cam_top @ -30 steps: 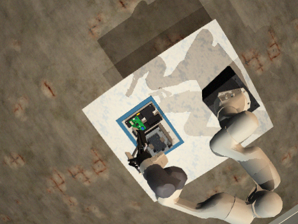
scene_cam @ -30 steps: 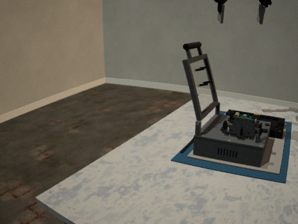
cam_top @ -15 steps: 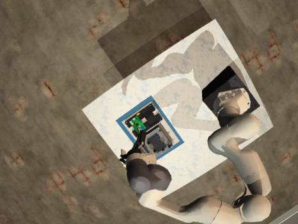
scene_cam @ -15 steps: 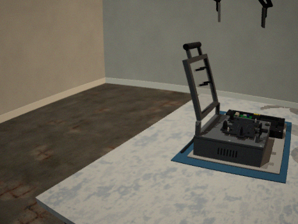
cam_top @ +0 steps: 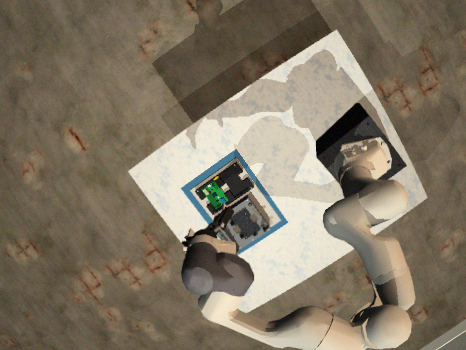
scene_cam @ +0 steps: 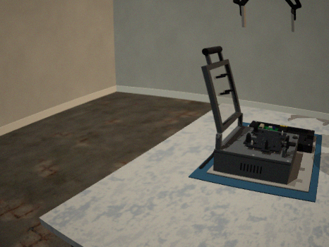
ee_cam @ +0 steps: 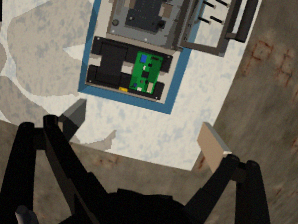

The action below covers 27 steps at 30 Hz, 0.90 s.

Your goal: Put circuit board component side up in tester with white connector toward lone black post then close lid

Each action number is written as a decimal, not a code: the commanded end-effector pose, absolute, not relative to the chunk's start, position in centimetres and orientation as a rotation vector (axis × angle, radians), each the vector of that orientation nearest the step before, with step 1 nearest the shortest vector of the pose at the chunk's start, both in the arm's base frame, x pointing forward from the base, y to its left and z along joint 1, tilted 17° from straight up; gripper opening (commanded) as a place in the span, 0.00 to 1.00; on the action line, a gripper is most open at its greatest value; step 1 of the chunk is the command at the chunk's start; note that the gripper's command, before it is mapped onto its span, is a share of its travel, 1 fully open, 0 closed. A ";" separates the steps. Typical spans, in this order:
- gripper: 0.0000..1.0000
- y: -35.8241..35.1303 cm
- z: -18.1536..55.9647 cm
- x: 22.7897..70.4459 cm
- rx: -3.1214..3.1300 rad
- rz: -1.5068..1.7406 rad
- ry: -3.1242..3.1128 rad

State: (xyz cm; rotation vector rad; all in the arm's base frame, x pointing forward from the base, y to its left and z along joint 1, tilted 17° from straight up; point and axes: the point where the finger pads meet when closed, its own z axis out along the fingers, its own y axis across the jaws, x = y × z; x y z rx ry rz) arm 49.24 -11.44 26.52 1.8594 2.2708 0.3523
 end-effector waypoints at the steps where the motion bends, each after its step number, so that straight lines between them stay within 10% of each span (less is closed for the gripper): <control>1: 1.00 -11.0 26.3 48.9 1.951 0.362 2.232; 20: 1.00 -11.0 26.3 48.9 1.951 0.362 2.232; 21: 0.58 -11.0 26.3 48.9 1.951 0.362 2.232; 27: 0.58 -11.0 26.3 48.9 1.951 0.362 2.232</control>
